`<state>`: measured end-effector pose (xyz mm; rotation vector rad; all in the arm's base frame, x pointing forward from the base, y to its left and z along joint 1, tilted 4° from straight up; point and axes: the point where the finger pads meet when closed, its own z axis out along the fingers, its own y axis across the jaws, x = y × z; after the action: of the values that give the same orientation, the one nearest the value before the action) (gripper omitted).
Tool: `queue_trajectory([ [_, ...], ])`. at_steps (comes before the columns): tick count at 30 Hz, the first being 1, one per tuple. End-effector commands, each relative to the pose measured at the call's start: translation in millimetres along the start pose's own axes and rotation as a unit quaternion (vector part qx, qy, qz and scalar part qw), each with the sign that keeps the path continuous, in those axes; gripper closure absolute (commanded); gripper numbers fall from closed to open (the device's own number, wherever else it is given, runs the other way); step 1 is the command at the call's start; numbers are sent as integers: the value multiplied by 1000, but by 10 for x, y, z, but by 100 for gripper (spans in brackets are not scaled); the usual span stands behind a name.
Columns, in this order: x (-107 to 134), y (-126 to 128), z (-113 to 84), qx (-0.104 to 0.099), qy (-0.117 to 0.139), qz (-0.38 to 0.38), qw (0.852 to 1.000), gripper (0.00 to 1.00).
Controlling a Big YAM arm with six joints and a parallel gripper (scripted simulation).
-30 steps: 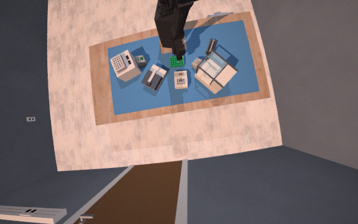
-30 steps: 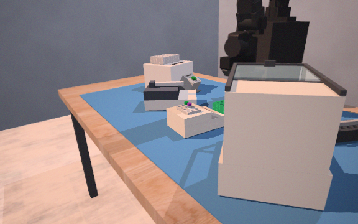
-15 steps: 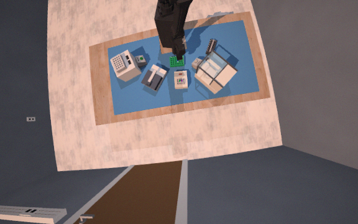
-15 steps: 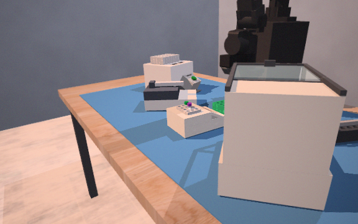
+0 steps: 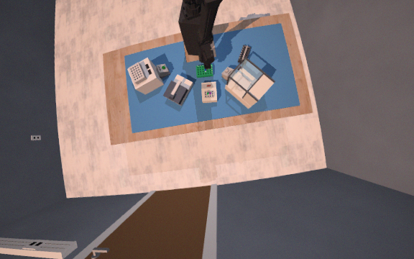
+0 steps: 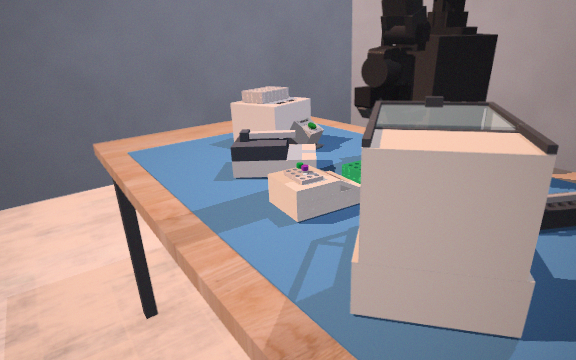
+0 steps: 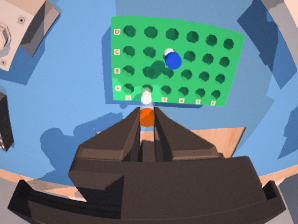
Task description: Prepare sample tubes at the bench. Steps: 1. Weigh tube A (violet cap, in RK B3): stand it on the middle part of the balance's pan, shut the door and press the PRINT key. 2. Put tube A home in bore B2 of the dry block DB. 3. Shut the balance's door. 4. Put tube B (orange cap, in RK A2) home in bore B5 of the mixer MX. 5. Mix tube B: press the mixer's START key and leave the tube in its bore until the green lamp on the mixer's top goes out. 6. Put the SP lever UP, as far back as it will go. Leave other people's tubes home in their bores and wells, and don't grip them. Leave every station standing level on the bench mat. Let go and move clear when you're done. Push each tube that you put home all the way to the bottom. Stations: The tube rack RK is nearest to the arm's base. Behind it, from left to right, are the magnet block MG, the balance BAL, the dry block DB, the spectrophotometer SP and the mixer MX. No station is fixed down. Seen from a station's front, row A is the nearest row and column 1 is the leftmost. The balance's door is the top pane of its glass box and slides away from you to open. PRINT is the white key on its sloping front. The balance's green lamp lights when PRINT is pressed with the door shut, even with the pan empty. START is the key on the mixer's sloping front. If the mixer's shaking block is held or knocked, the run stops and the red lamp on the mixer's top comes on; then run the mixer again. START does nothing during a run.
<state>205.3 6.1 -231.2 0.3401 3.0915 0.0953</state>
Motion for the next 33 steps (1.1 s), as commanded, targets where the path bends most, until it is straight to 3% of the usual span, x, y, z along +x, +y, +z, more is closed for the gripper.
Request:
queue_trajectory([
  [1, 54, -1, -18, 0, 5, 0, 1000, 91],
  [33, 27, -54, -67, -1, 4, 1, 1000, 91],
])
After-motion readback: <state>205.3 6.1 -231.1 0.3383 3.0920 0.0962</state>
